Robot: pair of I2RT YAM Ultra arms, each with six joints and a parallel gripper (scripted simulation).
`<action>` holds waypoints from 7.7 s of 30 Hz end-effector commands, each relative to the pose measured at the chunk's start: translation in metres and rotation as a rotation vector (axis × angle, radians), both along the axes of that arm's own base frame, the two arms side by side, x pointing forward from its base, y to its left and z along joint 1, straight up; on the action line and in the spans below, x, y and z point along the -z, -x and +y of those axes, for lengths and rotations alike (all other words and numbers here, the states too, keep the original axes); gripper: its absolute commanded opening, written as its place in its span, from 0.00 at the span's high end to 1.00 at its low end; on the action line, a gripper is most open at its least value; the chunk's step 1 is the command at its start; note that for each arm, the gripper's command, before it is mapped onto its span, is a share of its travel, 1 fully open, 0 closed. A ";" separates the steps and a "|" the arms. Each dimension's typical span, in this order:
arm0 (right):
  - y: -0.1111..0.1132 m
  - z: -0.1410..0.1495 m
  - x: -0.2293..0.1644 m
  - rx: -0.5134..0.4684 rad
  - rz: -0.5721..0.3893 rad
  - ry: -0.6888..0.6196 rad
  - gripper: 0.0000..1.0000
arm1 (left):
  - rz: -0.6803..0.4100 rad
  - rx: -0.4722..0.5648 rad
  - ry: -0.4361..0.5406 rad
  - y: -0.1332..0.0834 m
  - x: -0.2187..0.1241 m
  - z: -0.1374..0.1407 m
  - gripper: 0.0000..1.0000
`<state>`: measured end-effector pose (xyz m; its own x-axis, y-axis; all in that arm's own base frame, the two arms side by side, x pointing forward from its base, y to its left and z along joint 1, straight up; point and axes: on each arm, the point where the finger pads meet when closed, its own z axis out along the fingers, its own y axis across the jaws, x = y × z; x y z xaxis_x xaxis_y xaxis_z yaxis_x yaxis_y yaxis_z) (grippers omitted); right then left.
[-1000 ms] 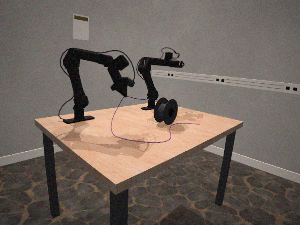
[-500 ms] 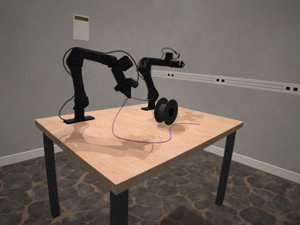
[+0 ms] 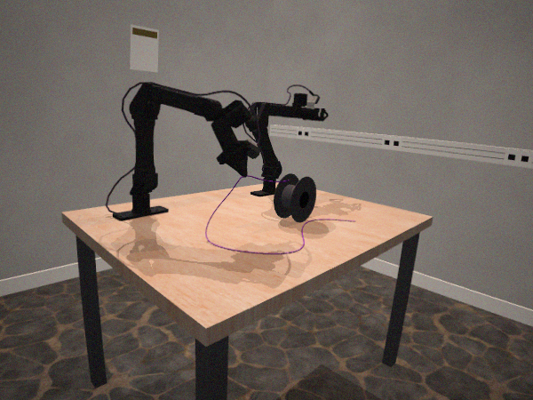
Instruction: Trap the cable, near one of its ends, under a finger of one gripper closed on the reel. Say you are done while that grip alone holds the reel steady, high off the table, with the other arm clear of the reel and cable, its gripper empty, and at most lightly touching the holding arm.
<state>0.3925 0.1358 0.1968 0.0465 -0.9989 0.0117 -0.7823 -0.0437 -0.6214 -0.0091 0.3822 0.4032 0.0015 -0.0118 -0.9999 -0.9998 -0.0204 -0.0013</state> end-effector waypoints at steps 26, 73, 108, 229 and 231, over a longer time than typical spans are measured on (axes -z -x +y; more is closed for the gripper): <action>-0.036 0.011 -0.004 0.004 -0.020 -0.012 1.00 | 0.006 -0.005 -0.005 0.000 0.001 0.001 0.00; 0.003 0.014 -0.012 -0.350 -0.034 -0.021 1.00 | 0.006 -0.005 -0.005 0.000 0.001 0.001 0.00; -0.031 0.015 -0.010 -0.531 -0.014 -0.022 1.00 | 0.006 -0.005 -0.005 0.000 0.001 0.001 0.00; -0.026 0.013 -0.009 -0.574 -0.015 -0.026 1.00 | 0.006 -0.005 -0.005 0.000 0.001 0.001 0.00; -0.028 0.013 -0.009 -0.574 -0.015 -0.026 1.00 | 0.006 -0.005 -0.005 0.000 0.001 0.001 0.00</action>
